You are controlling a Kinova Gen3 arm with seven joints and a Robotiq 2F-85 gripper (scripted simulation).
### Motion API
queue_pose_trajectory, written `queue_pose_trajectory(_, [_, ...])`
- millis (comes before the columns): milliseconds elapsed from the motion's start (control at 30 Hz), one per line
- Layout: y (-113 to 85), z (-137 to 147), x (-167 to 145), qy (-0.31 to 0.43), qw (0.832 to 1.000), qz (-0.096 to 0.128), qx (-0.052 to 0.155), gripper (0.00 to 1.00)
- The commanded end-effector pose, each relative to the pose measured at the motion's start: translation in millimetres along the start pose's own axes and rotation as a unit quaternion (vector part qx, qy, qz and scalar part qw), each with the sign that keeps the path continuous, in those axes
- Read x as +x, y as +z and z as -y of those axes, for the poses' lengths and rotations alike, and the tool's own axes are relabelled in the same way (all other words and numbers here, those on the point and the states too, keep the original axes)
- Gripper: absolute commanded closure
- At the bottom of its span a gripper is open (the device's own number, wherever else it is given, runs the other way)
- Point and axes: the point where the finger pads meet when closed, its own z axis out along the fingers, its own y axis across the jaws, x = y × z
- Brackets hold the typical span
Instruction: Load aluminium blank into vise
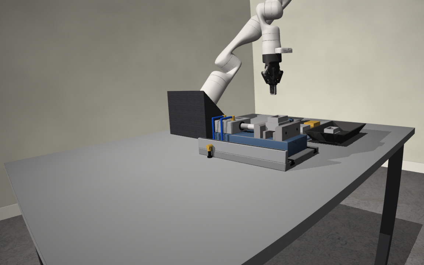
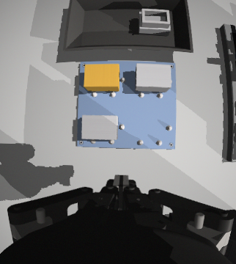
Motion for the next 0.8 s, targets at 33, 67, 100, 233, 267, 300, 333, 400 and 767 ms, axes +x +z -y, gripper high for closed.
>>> queue_pose_trajectory(33, [-9.2, 0, 3, -0.002, 1.0, -0.005, -0.002, 1.0])
queue_pose_trajectory(67, [-12.0, 0, 2, -0.002, 1.0, -0.005, -0.002, 1.0])
queue_pose_trajectory(100, [-14.6, 0, 2, -0.002, 1.0, -0.005, -0.002, 1.0])
queue_pose_trajectory(233, [-23.8, 0, 2, -0.002, 1.0, -0.005, -0.002, 1.0])
queue_pose_trajectory(267, [-25.7, 0, 2, -0.002, 1.0, -0.005, -0.002, 1.0])
queue_pose_trajectory(300, [-27.4, 0, 2, -0.002, 1.0, -0.005, -0.002, 1.0])
queue_pose_trajectory(333, [-28.9, 0, 2, -0.002, 1.0, -0.005, -0.002, 1.0])
queue_pose_trajectory(400, [-31.3, 0, 2, -0.002, 1.0, -0.005, -0.002, 1.0])
queue_pose_trajectory(767, [-34.4, 0, 2, -0.002, 1.0, -0.005, -0.002, 1.0])
